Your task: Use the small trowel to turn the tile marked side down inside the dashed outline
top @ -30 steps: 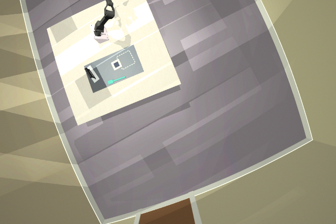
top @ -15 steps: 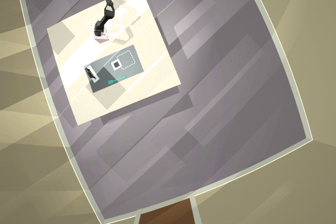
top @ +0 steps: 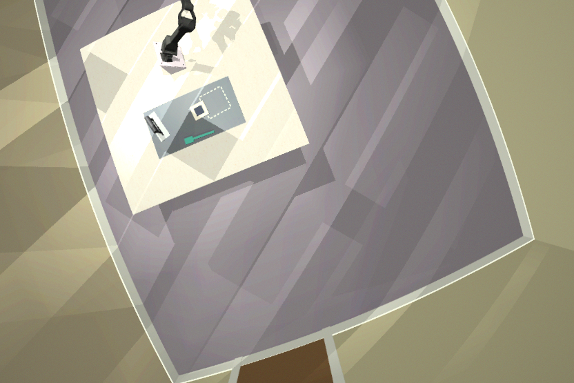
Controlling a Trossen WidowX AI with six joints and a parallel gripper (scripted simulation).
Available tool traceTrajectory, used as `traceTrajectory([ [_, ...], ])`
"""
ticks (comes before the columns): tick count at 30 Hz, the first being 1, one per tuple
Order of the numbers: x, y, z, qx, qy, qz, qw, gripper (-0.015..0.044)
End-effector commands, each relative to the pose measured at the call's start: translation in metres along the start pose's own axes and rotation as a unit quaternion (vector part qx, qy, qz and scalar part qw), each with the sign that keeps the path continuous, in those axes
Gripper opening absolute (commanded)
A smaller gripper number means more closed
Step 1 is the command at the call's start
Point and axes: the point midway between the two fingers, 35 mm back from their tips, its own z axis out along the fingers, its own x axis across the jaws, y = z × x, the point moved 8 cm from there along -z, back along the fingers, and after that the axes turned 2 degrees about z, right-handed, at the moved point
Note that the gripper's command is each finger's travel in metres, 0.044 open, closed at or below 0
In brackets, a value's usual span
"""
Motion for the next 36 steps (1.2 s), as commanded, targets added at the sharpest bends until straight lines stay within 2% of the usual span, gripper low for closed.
traceTrajectory([
  [1,0.001,0.001,0.007,-0.001,-0.01,-0.008,1.0,0.0258],
  [15,-0.003,-0.002,0.073,0.0,-0.087,-0.057,0.995,0.027],
  [36,-0.046,-0.032,0.174,0.018,-0.174,-0.095,0.98,0.027],
])
